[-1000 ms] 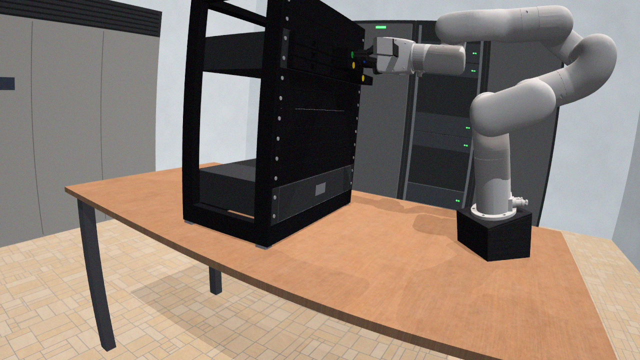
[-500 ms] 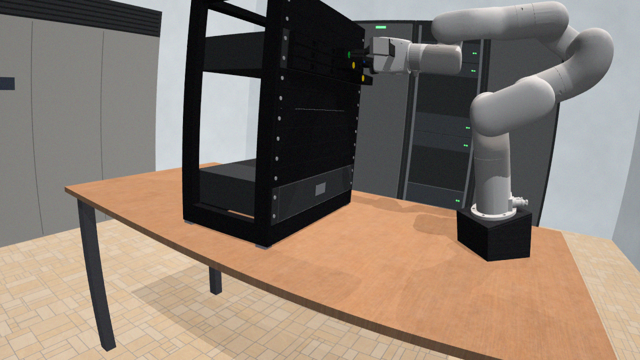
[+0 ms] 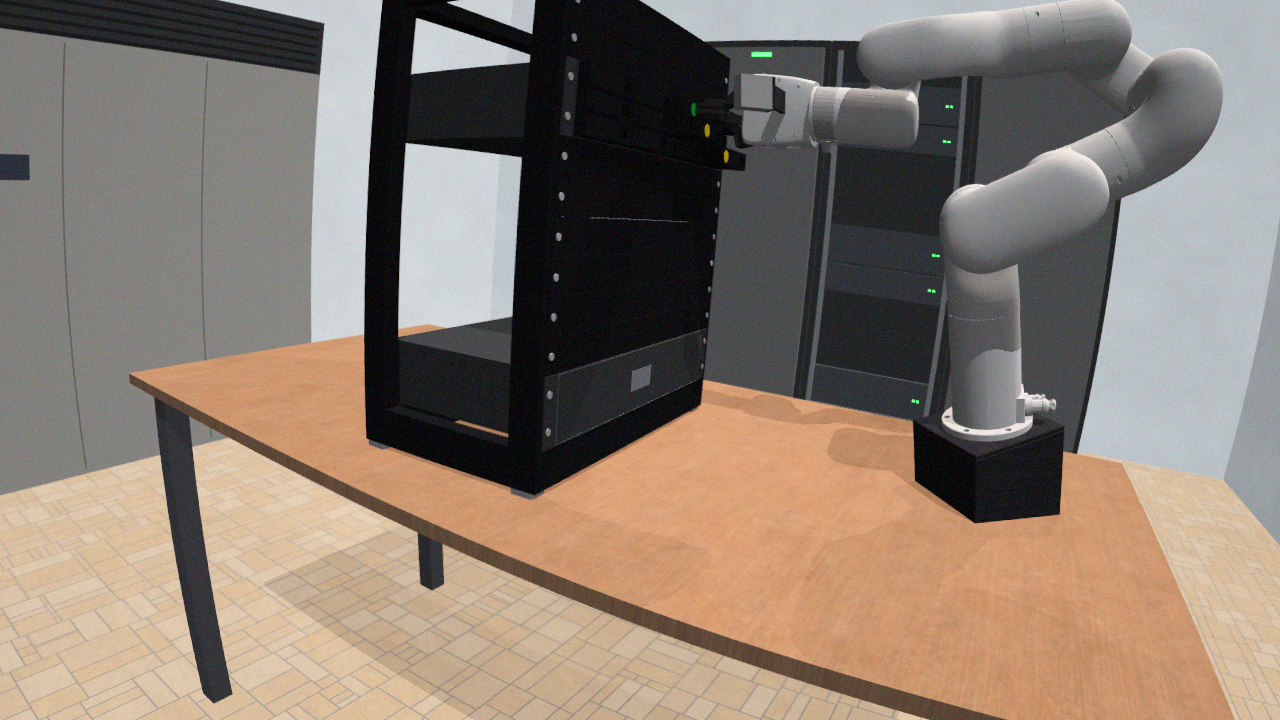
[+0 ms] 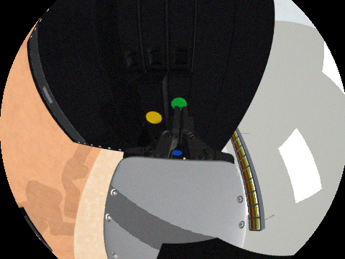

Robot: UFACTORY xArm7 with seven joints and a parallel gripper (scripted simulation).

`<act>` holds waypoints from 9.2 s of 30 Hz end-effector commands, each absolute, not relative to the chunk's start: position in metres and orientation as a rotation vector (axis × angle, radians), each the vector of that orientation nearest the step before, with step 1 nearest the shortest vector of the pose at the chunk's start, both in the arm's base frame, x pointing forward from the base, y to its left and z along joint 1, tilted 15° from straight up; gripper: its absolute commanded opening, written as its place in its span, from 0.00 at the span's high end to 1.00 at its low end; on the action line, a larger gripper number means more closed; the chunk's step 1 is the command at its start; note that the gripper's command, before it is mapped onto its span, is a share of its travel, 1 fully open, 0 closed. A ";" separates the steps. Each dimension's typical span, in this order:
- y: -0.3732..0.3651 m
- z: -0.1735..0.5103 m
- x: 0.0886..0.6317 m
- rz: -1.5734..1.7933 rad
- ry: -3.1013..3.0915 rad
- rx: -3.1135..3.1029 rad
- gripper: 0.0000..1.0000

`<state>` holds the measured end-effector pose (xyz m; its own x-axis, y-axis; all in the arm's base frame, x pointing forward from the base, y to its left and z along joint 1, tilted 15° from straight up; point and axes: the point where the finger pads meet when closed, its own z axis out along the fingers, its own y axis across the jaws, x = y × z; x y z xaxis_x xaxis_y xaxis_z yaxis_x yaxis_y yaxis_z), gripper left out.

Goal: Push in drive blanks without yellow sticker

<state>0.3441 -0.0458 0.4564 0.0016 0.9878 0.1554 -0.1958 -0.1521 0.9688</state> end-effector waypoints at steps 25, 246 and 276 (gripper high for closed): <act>-0.046 0.460 0.350 1.397 0.970 1.176 1.00; -0.155 0.437 0.338 1.397 0.970 1.176 1.00; -0.155 0.439 0.351 1.397 0.970 1.176 1.00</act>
<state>0.3495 -0.1540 0.4375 -0.0004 0.9878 0.1558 -0.1969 -0.1529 0.9684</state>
